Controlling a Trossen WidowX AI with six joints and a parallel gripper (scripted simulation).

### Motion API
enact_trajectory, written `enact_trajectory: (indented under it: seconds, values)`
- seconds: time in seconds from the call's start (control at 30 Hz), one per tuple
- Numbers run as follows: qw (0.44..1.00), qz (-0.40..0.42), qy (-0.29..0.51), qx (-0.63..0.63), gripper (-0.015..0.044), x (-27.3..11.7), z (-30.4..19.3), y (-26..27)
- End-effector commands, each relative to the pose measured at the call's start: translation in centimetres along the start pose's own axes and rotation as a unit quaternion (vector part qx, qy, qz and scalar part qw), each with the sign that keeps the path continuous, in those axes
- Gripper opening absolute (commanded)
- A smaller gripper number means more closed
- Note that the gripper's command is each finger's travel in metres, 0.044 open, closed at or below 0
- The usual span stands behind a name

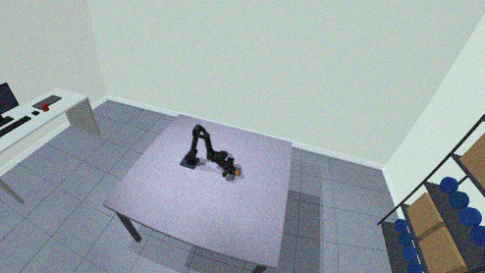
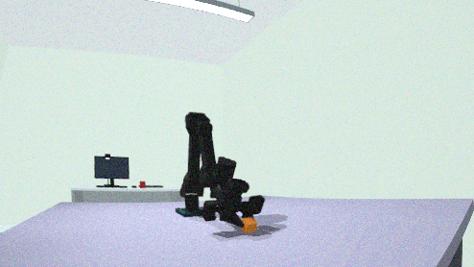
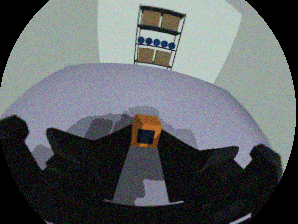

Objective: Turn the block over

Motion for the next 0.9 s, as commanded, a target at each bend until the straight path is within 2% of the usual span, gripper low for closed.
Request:
enact_trajectory:
  seconds: [0.0,0.4,0.87]
  values:
    - [1.0,-0.004,-0.008,-0.002,0.0,-0.11,-0.21,-0.01]
    - [1.0,-0.004,-0.008,-0.002,0.0,-0.11,-0.21,-0.01]
    - [1.0,-0.004,-0.008,-0.002,0.0367,-0.11,-0.21,-0.01]
Point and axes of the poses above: the point midway between the two fingers, 35 mm back from their tips, its own x axis out along the fingers, its own y axis across the jaws, z = x × y, the point moved 3 cm from there along -x, back along the fingers, and after that the axes turned 13 degrees about -x, right-handed, at the moved point
